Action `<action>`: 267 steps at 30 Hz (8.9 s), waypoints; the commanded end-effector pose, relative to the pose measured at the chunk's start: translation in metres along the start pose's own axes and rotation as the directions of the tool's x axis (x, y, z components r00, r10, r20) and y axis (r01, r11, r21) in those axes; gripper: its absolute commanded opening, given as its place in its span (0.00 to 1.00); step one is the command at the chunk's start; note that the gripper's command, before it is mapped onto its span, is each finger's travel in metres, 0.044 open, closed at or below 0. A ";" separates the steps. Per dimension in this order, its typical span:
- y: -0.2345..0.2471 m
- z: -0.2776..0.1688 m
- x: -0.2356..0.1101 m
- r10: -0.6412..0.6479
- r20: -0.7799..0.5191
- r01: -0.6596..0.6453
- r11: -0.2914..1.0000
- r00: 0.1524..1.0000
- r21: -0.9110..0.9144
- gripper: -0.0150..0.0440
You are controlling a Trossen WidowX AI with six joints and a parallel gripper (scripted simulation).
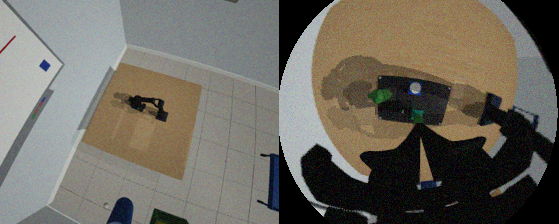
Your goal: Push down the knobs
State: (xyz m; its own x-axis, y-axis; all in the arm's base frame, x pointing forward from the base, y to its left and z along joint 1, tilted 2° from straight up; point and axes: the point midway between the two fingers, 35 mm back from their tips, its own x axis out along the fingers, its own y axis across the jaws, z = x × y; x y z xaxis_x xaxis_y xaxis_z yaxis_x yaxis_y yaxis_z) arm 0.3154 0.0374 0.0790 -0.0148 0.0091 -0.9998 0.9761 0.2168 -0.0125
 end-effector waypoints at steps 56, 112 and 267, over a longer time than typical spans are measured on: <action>0.000 -0.001 0.008 0.001 -0.003 -0.001 1.000 1.000 -0.004 0.25; 0.000 -0.001 0.016 0.001 -0.003 -0.001 1.000 1.000 -0.004 0.25; 0.029 0.018 -0.033 0.061 0.013 -0.058 0.829 0.998 0.556 0.25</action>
State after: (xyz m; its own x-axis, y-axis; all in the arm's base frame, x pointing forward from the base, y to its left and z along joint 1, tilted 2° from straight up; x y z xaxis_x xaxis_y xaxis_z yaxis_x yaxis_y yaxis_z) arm 0.3435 0.0292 0.1084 0.0521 0.0124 -0.9986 0.9629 -0.2656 0.0469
